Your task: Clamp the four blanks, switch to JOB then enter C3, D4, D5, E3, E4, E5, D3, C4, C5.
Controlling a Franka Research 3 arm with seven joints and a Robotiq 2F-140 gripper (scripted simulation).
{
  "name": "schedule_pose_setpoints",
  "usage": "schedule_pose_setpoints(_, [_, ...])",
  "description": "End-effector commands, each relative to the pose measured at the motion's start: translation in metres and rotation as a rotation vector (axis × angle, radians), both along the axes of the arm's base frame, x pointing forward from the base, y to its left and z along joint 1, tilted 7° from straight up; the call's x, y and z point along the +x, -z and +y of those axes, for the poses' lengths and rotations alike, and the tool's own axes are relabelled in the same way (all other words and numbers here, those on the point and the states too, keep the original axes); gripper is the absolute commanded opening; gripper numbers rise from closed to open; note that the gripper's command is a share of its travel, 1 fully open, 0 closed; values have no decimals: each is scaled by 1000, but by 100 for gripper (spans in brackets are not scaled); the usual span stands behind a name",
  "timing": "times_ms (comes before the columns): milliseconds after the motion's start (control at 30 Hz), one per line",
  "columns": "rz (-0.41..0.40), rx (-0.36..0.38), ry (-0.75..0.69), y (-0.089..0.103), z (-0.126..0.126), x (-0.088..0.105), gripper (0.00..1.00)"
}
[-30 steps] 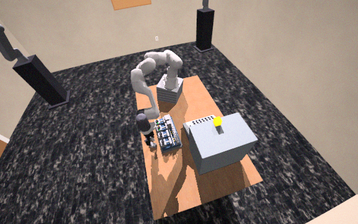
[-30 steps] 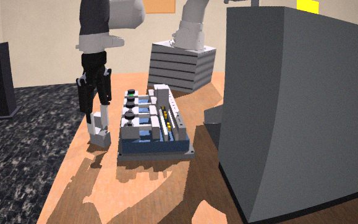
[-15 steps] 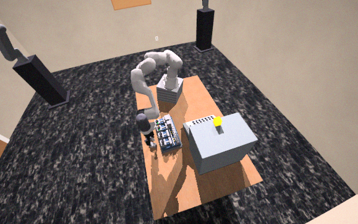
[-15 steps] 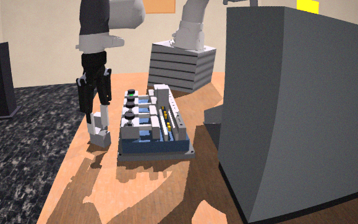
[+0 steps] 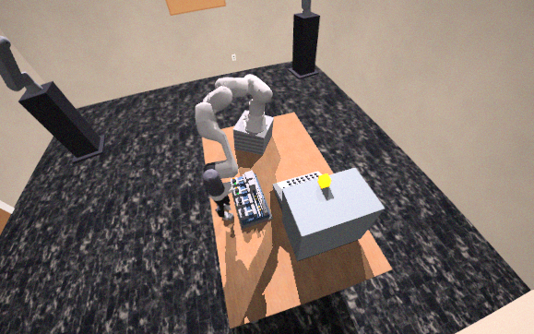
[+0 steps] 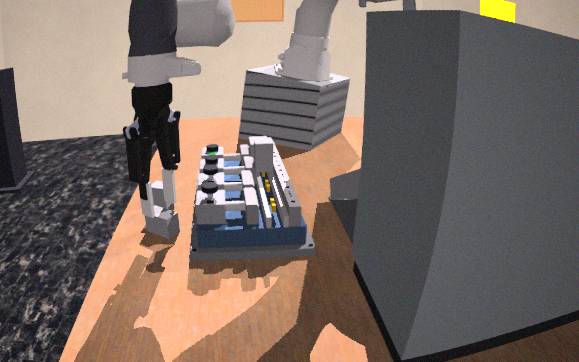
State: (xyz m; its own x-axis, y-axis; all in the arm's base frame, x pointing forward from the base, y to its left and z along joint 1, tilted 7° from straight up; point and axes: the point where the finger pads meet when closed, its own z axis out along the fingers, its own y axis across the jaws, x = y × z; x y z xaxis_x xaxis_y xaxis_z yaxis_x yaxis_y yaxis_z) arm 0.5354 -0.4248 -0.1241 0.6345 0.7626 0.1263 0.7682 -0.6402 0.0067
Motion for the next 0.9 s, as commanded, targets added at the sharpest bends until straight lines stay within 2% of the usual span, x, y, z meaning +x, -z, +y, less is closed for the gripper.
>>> schedule_pose_setpoints(0, [0, -1, 1, 2, 0, 0, 40])
schedule_pose_setpoints(867, [0, -1, 1, 12, 1, 1, 40])
